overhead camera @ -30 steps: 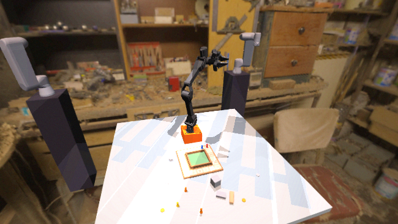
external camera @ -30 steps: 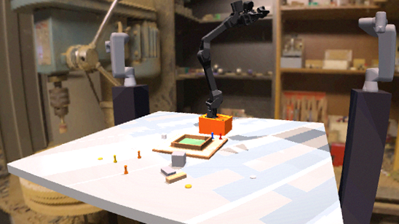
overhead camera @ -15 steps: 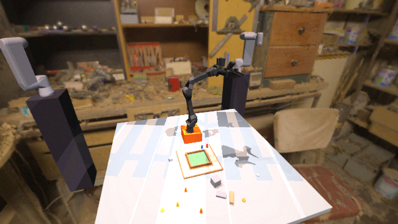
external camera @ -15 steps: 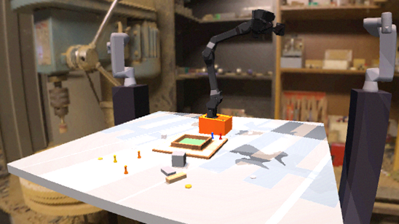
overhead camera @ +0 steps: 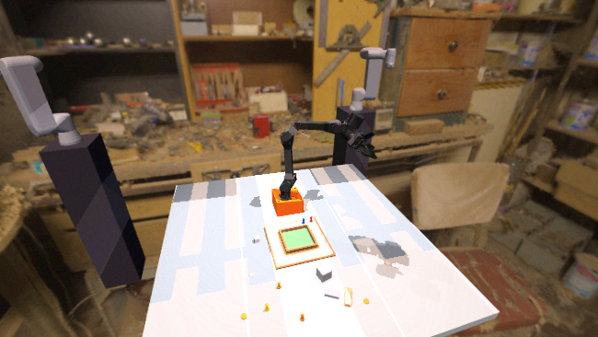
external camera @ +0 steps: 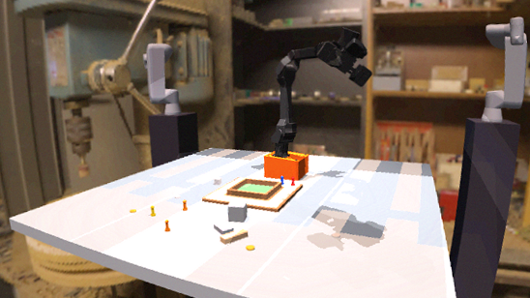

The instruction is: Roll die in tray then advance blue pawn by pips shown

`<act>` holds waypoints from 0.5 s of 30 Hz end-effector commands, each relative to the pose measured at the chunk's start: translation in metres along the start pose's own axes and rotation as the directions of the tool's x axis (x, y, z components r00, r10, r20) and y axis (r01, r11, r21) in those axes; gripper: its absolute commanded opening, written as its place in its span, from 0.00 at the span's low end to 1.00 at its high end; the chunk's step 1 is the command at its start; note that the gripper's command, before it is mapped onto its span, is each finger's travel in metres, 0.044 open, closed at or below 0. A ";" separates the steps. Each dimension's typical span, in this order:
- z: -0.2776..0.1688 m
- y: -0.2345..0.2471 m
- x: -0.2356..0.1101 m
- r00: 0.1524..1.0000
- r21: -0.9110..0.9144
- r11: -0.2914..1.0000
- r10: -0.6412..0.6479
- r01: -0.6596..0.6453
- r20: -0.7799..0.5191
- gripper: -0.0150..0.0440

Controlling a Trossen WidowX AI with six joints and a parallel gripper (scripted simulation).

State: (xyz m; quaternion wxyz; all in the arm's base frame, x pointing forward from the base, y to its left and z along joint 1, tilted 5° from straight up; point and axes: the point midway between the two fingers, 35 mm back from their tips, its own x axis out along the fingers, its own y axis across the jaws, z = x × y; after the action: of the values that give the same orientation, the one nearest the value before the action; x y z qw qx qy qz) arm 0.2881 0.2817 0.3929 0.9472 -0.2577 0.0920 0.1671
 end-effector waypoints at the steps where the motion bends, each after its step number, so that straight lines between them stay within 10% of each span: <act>1: -0.049 -0.026 0.041 0.989 -0.074 0.996 -0.051 0.041 -0.138 0.72; 15: -0.259 -0.140 0.110 0.772 -0.169 0.986 -0.113 0.007 -0.625 0.72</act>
State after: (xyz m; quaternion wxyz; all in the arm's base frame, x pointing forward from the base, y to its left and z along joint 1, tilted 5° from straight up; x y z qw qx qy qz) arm 0.4139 0.1061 0.2431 0.8681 -0.3710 0.3254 0.0534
